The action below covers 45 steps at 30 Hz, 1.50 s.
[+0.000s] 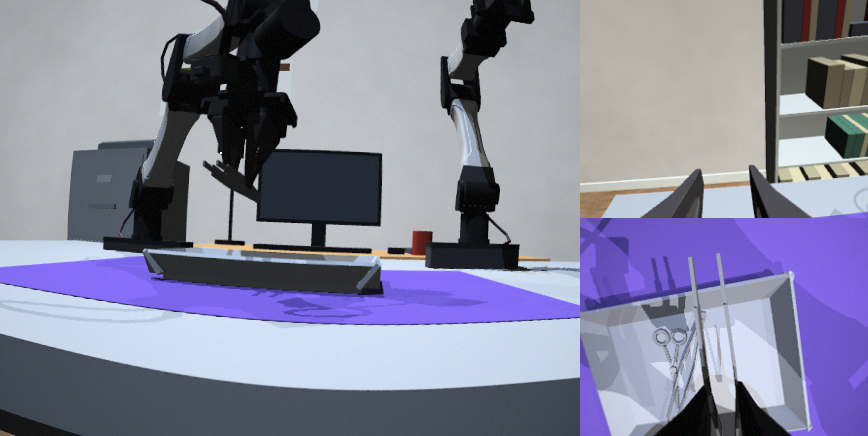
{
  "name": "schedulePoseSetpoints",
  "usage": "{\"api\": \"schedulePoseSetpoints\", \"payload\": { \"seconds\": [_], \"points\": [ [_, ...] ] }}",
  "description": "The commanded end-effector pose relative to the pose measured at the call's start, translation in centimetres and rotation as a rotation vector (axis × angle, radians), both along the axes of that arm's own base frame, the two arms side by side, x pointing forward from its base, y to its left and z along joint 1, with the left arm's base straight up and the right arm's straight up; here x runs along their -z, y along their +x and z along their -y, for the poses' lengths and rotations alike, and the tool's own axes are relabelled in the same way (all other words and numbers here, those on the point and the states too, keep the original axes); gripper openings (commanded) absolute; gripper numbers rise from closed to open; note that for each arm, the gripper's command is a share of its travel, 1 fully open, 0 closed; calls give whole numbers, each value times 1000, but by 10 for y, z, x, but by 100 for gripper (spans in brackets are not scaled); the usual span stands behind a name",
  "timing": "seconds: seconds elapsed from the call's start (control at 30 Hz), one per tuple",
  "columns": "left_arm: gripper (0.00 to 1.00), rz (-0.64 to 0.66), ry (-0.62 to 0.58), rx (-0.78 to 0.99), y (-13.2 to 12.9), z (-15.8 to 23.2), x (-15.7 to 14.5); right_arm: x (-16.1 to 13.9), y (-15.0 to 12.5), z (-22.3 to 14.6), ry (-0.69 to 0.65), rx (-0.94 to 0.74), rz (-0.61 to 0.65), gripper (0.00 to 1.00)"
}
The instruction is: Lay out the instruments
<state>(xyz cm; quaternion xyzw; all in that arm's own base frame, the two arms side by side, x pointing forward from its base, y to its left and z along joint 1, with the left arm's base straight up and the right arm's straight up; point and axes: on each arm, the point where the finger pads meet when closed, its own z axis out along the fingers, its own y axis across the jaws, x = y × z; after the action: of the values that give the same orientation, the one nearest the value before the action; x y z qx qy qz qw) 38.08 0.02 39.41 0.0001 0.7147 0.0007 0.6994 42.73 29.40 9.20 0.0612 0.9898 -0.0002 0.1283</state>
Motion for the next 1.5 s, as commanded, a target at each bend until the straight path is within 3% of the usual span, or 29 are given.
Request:
{"api": "schedulePoseSetpoints", "payload": {
  "seconds": [0.0,0.03,0.13,0.27,0.3,0.47,0.5,0.6,0.8,1.17,1.33,1.47],
  "points": [
    [33,22,-1,1,-2,0,-8,0,-3,3,-34,2,-8,0],
    [33,22,-1,1,-2,0,-8,-23,-17,-7,25,-15,-8,0],
    [33,22,-1,1,-2,0,-8,-20,-8,-18,65,-14,36,0],
    [33,22,-1,1,-2,0,-8,-15,-23,-31,86,-20,36,0],
    [33,22,-1,1,-2,0,-8,-17,-8,-15,54,15,74,0],
    [33,22,-1,1,-2,0,-8,-7,-49,-41,89,-37,14,0],
    [33,22,-1,1,-2,0,-8,-9,-32,-25,60,-2,57,0],
    [33,22,-1,1,-2,0,-8,-2,-63,-42,80,-51,-3,0],
    [33,22,-1,1,-2,0,-8,7,-84,-47,93,-55,-7,0],
    [33,22,-1,1,-2,0,-8,32,-163,-49,100,-109,-57,0],
    [33,22,-1,1,-2,0,-8,37,-169,-40,74,-109,-35,0],
    [33,22,-1,1,-2,0,-8,43,-193,-40,83,-137,-84,0]
  ]
}}
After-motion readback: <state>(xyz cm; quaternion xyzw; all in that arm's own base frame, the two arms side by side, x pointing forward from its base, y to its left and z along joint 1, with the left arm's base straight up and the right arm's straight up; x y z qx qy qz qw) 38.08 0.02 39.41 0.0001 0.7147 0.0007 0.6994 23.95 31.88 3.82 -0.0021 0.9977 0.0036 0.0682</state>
